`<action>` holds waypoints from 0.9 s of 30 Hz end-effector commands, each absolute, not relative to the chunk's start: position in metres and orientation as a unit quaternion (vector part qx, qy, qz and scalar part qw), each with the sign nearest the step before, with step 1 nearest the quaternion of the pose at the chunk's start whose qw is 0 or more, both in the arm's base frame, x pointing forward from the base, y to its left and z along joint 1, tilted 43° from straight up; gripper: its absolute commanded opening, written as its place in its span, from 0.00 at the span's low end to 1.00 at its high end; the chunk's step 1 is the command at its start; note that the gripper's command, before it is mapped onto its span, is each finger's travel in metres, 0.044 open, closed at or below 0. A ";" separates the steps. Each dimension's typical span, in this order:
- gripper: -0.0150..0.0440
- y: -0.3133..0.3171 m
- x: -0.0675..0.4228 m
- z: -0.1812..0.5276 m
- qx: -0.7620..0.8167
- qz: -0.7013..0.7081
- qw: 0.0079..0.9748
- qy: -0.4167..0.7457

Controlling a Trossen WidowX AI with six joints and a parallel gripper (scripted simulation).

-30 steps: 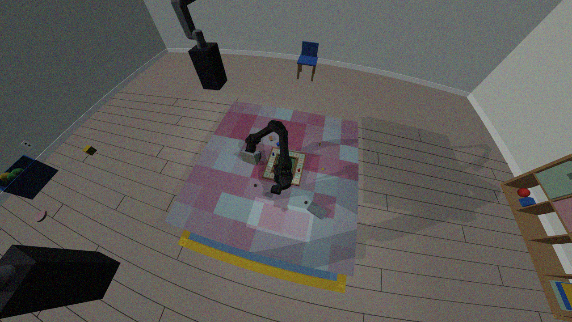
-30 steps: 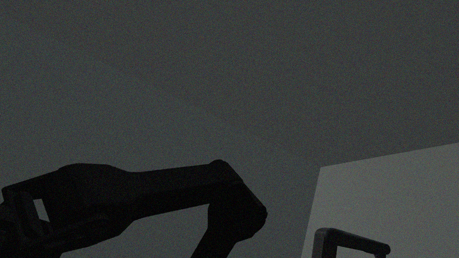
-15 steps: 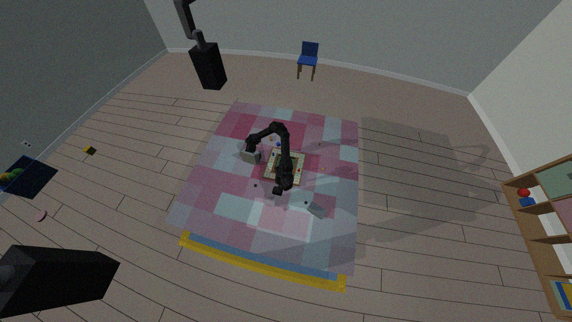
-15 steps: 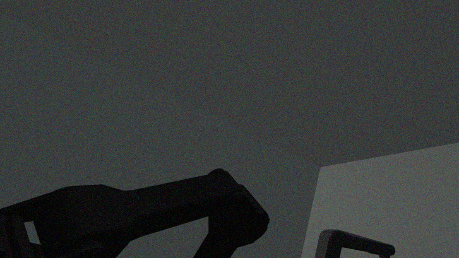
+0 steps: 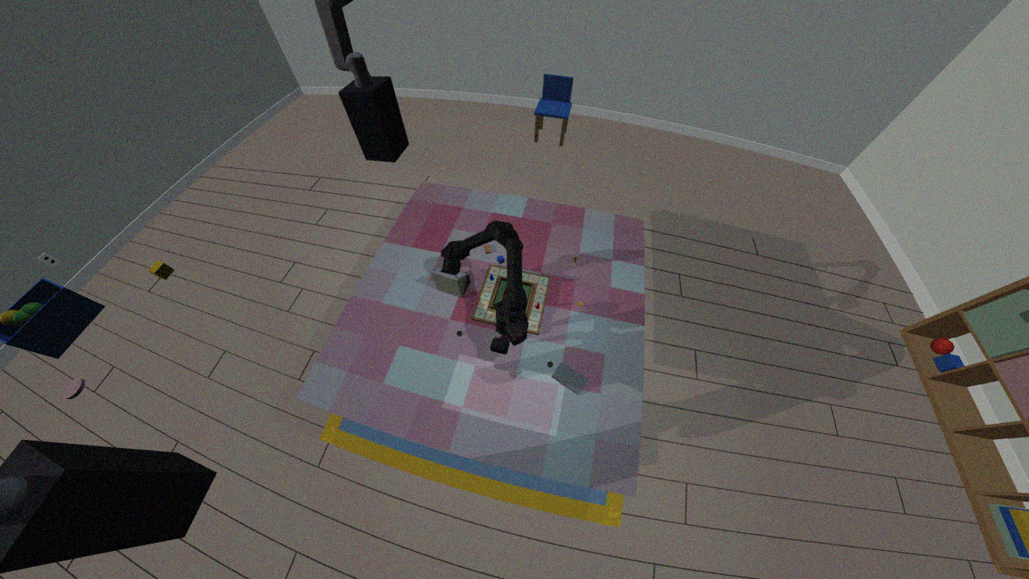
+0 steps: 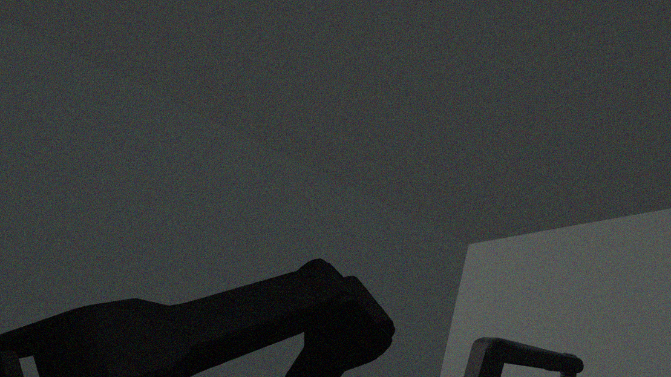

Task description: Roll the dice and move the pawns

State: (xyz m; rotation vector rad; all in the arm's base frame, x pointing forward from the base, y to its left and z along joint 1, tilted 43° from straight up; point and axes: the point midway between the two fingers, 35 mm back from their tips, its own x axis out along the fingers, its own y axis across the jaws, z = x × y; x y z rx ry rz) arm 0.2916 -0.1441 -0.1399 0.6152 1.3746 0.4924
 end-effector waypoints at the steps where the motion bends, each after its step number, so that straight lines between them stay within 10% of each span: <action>1: 0.72 -0.137 0.291 -0.146 0.281 0.223 0.700 0.618; 7: 0.72 -0.132 0.292 -0.151 0.281 0.223 0.700 0.618; 13: 0.45 -0.132 0.292 -0.151 0.281 0.223 0.700 0.618; 27: 0.25 -0.152 0.292 -0.139 0.263 0.223 0.706 0.618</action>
